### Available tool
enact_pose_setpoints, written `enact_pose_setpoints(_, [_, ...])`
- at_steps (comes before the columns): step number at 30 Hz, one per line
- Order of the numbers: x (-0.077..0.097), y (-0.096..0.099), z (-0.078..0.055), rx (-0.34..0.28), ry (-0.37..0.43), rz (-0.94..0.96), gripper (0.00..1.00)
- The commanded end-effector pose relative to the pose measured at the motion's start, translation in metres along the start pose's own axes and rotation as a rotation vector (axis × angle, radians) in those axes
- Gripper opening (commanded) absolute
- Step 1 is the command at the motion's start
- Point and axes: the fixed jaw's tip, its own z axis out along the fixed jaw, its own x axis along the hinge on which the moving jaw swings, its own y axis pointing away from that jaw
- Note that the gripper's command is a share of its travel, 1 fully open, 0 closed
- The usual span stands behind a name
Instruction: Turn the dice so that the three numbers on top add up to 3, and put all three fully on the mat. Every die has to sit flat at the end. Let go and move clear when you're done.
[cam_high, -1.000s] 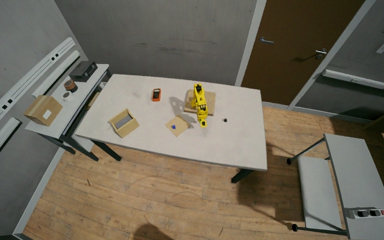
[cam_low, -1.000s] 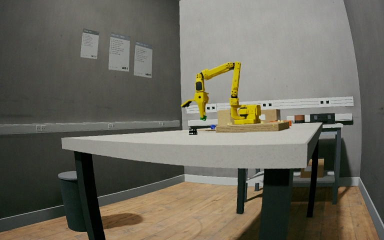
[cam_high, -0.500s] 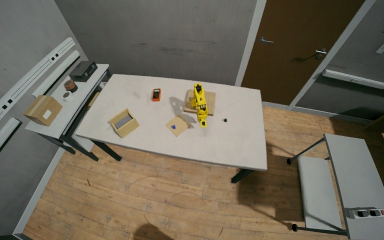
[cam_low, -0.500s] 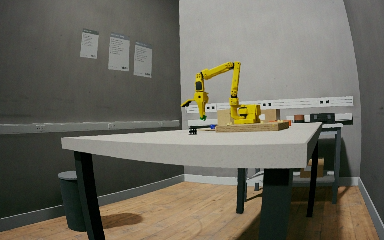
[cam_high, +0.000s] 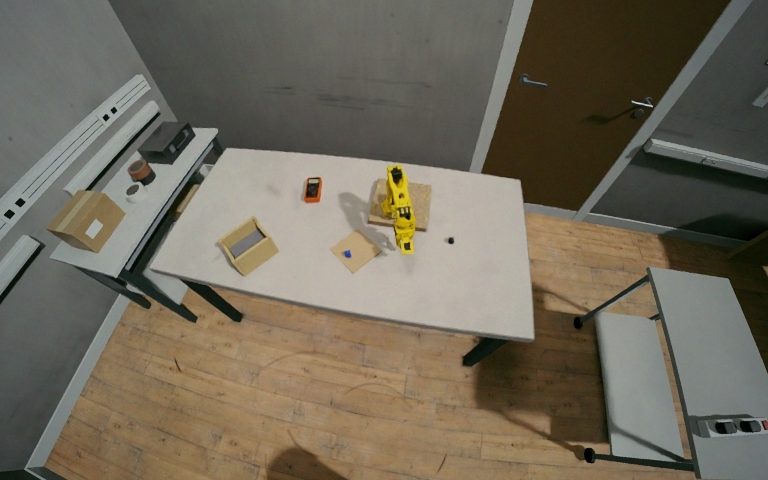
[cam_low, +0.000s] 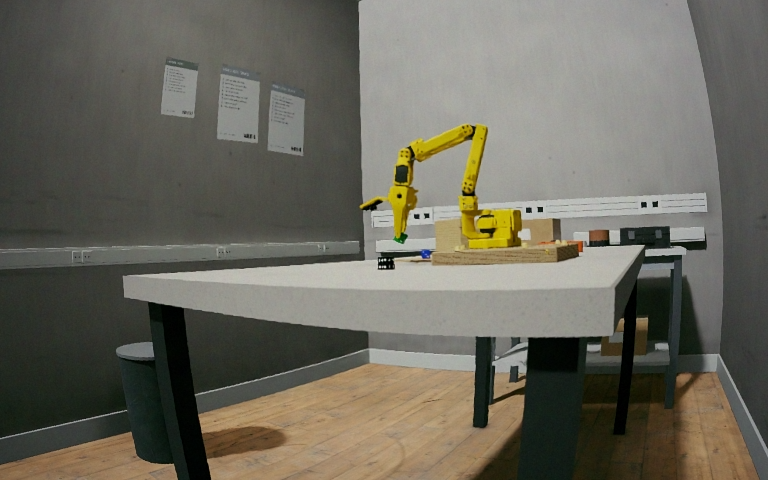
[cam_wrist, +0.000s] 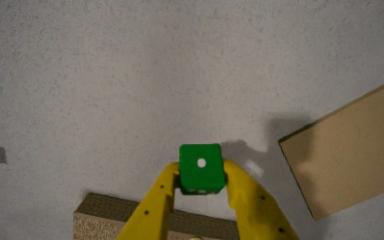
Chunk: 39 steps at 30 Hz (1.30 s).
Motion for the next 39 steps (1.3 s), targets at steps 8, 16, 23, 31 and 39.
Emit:
enact_pose_setpoints(8, [-0.015,0.002,0.000,-0.010,-0.210,-0.005,0.00])
enact_pose_setpoints(16, [-0.017,0.002,0.000,-0.011,-0.245,-0.006,0.00])
enact_pose_setpoints(23, [-0.019,0.002,0.001,-0.012,-0.267,-0.006,0.00])
enact_pose_setpoints(31, [-0.033,0.002,0.006,-0.016,-0.416,-0.009,0.00])
enact_pose_setpoints(39, [-0.042,0.003,0.006,-0.020,-0.554,-0.012,0.00])
